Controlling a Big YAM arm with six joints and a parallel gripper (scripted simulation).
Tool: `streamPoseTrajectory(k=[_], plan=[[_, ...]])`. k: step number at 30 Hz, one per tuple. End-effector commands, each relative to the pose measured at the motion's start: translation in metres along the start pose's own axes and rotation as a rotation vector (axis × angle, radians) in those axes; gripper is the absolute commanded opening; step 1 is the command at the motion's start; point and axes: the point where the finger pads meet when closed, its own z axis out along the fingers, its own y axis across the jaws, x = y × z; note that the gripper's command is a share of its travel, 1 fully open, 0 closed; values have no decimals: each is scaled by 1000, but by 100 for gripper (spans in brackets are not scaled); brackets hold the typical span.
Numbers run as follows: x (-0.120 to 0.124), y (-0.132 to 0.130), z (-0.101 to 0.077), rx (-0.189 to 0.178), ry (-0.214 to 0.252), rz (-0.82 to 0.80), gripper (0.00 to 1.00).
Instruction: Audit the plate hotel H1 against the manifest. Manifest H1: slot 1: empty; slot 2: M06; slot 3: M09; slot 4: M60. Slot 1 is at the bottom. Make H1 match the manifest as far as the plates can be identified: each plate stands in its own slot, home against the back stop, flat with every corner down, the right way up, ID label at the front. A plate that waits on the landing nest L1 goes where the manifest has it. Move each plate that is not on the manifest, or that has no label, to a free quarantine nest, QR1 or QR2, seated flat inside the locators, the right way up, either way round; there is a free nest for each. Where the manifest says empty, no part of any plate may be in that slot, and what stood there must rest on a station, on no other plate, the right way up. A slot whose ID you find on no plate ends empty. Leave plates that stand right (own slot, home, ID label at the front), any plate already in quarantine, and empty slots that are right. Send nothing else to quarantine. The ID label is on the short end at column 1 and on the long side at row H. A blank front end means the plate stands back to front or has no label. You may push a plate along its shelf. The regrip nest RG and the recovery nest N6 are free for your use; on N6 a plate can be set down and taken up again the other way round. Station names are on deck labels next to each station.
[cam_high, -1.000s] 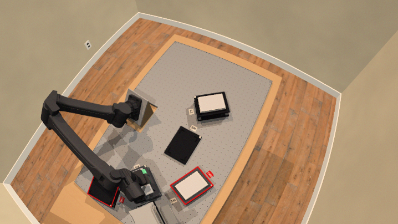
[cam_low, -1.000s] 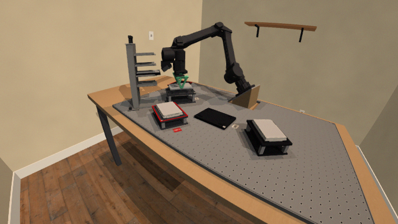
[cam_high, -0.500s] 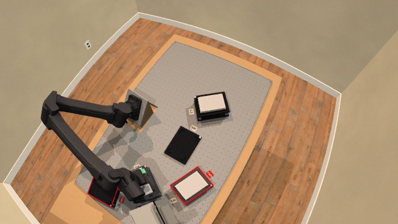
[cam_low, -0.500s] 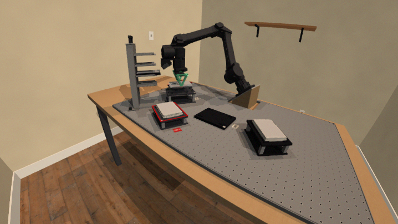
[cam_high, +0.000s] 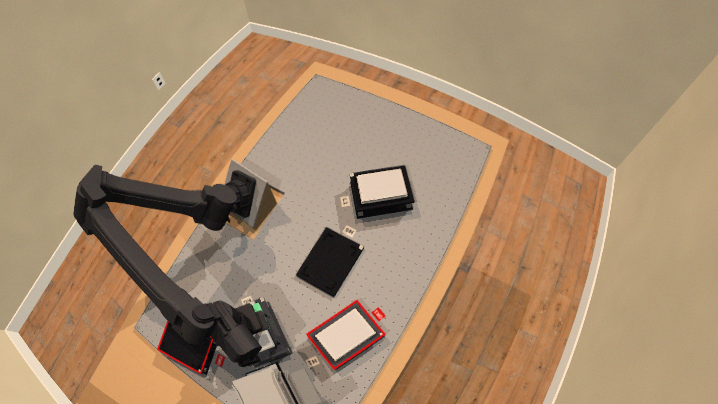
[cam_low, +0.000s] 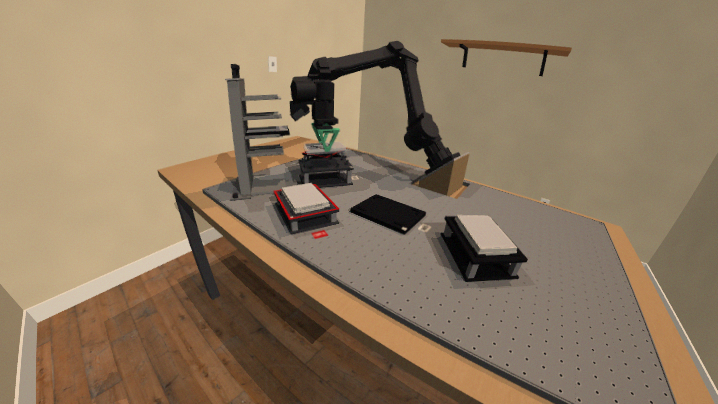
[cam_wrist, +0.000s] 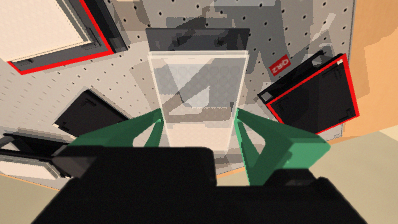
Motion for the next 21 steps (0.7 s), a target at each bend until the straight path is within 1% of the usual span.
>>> streamPoseTrajectory(k=[1,3,5,6,9,11,13,16,20,21], plan=[[-13,-5,-23,-14,-49,34,86],[-16,-7,-27,-15,-55,40,86],[-16,-7,-27,-15,-55,40,86],[0,1,-16,-6,-24,10,86],[-14,-5,-29,-16,-50,35,86],[-14,-5,-32,-15,-51,37,86],[-9,-3,-29,-13,-40,27,86],[-15,-6,-38,-17,-53,40,86],[-14,-7,-49,-18,-55,41,86],[-14,-7,-49,-18,-55,41,86]])
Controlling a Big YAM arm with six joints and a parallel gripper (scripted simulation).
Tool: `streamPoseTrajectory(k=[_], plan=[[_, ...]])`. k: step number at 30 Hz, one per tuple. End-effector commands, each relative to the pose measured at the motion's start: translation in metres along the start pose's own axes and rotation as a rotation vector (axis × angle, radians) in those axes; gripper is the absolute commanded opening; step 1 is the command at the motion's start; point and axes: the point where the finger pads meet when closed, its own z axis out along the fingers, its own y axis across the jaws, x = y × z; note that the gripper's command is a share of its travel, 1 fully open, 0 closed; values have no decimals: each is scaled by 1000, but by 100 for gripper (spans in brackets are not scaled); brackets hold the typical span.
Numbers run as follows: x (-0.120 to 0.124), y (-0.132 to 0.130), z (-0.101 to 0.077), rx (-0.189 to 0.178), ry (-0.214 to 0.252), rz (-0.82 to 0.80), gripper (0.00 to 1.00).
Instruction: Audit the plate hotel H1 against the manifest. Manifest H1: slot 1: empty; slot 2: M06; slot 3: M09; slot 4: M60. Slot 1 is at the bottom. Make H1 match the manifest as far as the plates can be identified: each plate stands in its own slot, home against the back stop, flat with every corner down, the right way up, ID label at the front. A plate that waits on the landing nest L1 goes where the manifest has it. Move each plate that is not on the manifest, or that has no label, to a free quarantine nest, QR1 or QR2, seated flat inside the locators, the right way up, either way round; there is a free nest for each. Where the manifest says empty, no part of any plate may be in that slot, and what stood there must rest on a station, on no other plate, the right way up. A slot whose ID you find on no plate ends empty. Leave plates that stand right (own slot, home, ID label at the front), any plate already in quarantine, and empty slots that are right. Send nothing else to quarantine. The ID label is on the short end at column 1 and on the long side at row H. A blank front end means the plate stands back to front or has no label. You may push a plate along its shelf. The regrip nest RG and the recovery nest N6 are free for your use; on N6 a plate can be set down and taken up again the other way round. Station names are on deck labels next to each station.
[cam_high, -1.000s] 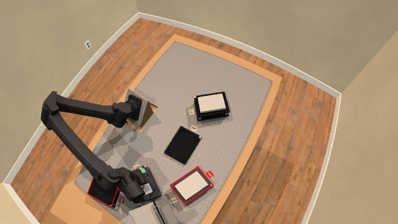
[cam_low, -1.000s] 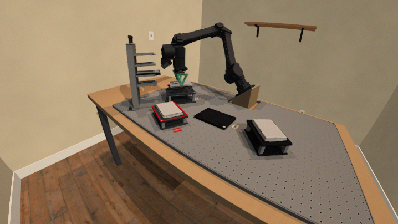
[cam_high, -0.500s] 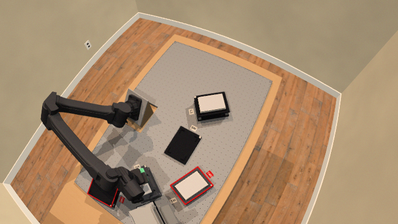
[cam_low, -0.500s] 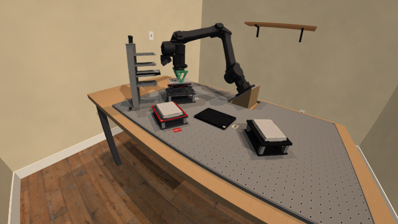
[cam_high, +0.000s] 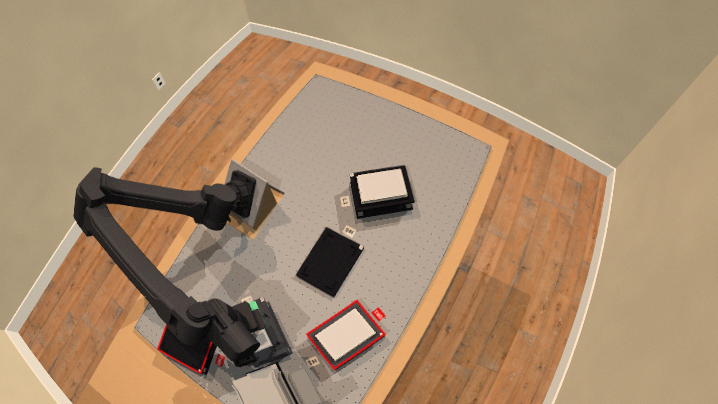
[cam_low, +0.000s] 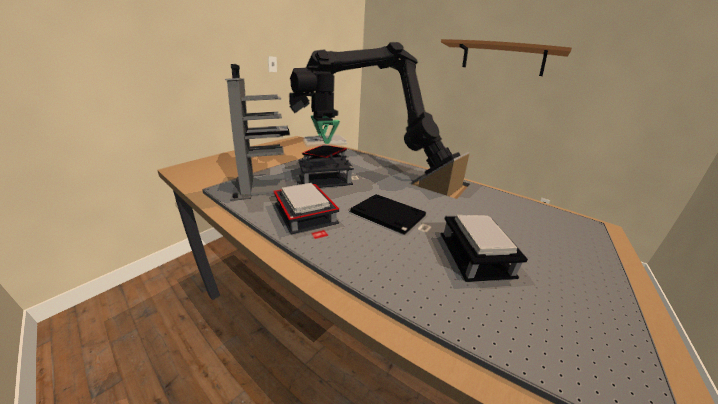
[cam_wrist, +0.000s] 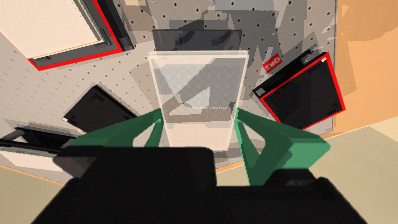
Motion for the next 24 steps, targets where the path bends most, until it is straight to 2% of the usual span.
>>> streamPoseTrajectory(k=[1,2,3,16,18,19,21,24], plan=[[-13,-6,-25,-17,-54,43,86],[-6,1,-18,-8,-29,18,86],[-14,-2,-27,-15,-43,33,86],[-12,1,-59,-15,-35,26,86],[-12,1,-59,-15,-35,26,86],[2,7,-49,1,-5,-7,86],[-12,1,-67,-16,-35,26,86],[-12,1,-75,-17,-35,26,86]])
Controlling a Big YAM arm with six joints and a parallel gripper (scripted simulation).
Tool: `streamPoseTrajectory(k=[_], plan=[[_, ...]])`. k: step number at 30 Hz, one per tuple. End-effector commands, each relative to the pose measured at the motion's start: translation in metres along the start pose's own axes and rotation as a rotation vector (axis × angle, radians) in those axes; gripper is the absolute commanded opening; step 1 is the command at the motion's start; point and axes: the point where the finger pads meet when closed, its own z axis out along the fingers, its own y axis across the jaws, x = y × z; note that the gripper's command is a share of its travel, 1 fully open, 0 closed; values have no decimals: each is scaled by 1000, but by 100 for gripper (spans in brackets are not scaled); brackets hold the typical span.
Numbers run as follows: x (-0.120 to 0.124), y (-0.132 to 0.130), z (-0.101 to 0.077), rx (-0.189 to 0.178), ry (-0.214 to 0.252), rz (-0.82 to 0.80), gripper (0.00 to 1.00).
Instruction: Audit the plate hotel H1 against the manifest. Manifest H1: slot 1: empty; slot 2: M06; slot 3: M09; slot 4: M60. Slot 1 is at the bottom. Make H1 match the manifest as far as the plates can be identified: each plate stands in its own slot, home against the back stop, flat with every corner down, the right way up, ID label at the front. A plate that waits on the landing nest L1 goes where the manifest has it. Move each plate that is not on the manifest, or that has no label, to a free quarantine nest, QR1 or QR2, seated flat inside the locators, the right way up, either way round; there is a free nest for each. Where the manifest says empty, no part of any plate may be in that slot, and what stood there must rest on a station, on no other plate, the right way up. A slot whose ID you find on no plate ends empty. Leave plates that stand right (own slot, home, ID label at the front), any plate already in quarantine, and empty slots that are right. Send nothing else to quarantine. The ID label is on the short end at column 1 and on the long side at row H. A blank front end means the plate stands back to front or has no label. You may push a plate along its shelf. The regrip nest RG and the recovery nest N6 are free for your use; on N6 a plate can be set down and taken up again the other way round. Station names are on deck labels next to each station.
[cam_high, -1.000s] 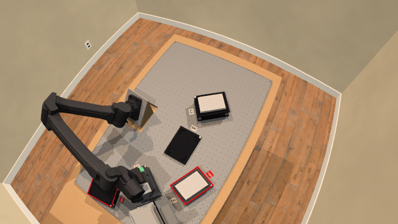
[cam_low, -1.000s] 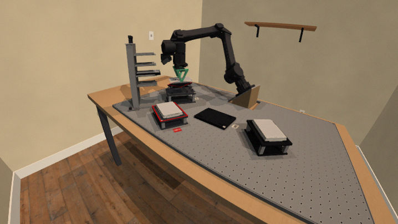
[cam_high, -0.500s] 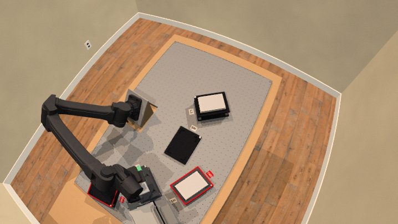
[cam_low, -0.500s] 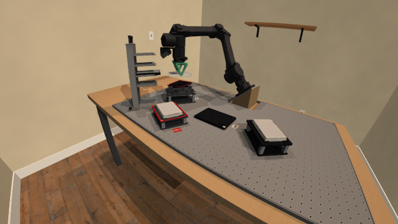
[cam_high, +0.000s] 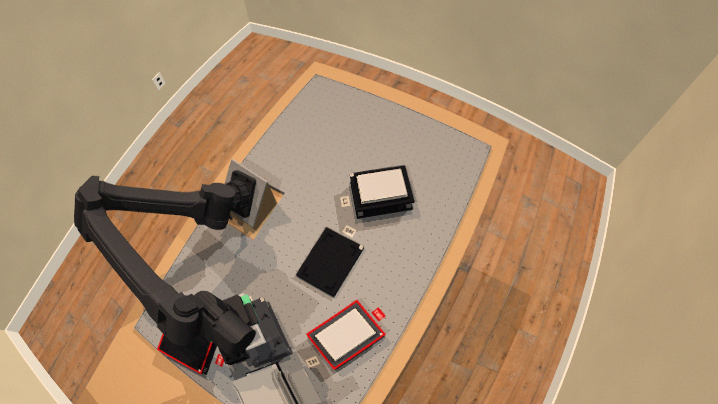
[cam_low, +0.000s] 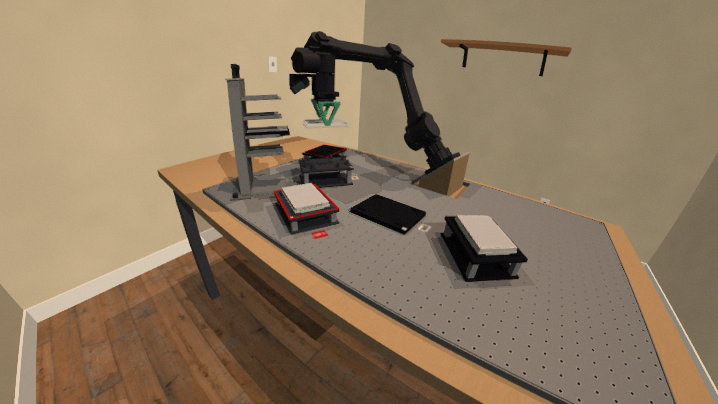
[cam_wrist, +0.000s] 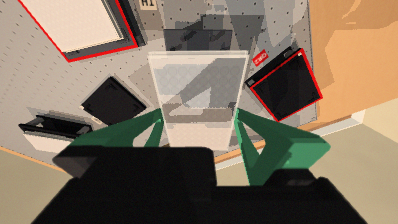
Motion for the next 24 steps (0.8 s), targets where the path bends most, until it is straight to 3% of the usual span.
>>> streamPoseTrajectory(k=[1,9,11,12,14,19,21,24], plan=[[-13,1,-23,-16,-33,30,86],[-12,1,-44,-18,-31,29,86],[-12,1,-44,-18,-31,29,86],[1,7,-34,1,-3,-3,86],[-14,4,-52,-28,-42,43,86],[-21,9,-65,-52,-67,74,86],[-9,15,-51,-30,-40,42,86],[-15,9,-54,-32,-42,67,86]])
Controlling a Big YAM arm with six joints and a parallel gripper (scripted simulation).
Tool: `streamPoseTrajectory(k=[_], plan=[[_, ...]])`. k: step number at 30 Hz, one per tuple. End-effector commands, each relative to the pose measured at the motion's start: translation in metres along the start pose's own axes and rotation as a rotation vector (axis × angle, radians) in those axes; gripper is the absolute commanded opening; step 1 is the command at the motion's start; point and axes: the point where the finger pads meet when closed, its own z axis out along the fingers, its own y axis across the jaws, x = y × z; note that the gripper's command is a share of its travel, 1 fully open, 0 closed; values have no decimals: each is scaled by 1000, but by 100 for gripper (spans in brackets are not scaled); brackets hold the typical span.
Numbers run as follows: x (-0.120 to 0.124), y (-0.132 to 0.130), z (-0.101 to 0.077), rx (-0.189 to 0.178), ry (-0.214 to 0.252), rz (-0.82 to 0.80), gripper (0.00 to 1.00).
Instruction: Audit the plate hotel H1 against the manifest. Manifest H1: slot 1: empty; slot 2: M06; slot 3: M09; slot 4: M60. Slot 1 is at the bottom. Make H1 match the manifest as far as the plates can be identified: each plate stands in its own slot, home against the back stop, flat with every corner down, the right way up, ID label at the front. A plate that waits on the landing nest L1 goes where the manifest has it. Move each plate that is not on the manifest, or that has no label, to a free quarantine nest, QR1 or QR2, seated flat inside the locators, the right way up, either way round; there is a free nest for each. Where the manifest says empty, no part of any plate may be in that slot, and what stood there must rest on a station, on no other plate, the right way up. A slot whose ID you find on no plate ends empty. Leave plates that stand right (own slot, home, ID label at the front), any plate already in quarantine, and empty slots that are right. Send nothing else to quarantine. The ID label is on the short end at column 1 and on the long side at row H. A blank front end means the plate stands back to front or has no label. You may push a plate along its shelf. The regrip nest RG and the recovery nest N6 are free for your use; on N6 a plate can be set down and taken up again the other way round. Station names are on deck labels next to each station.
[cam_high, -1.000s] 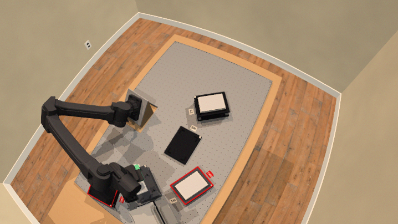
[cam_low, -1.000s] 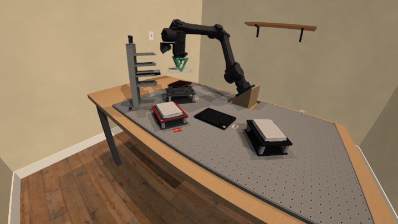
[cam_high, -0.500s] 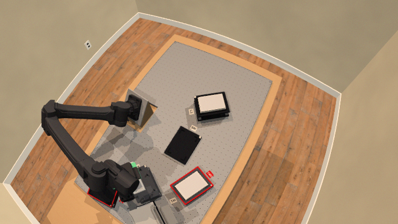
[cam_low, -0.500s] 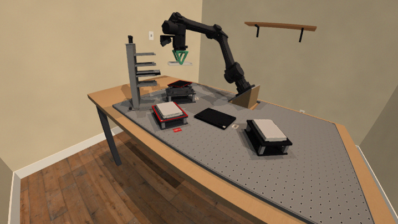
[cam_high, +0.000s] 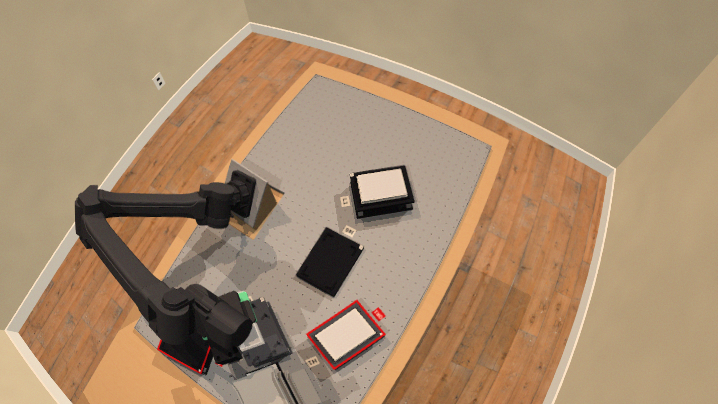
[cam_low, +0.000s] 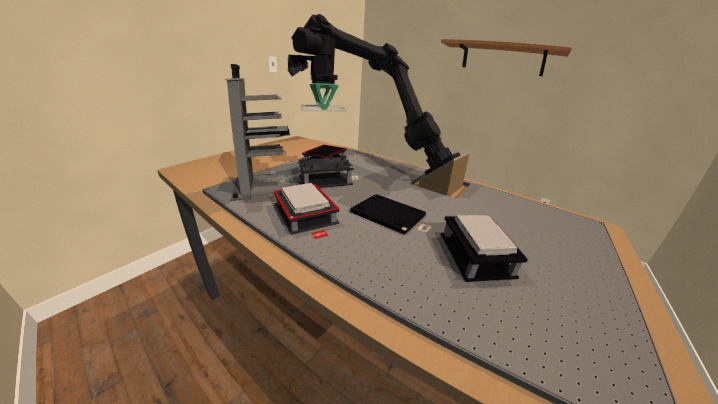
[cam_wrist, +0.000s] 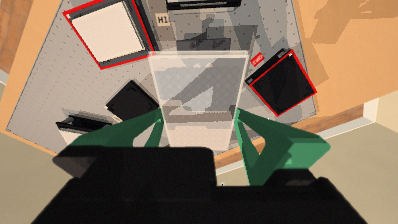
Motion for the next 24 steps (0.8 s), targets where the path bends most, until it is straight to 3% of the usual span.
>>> streamPoseTrajectory(k=[1,15,16,24], plan=[[-6,0,-6,-5,-6,23,86],[-6,0,-6,-5,-7,21,86],[-4,-13,-7,-9,-13,72,86],[-3,-33,-8,-9,-20,217,86]])
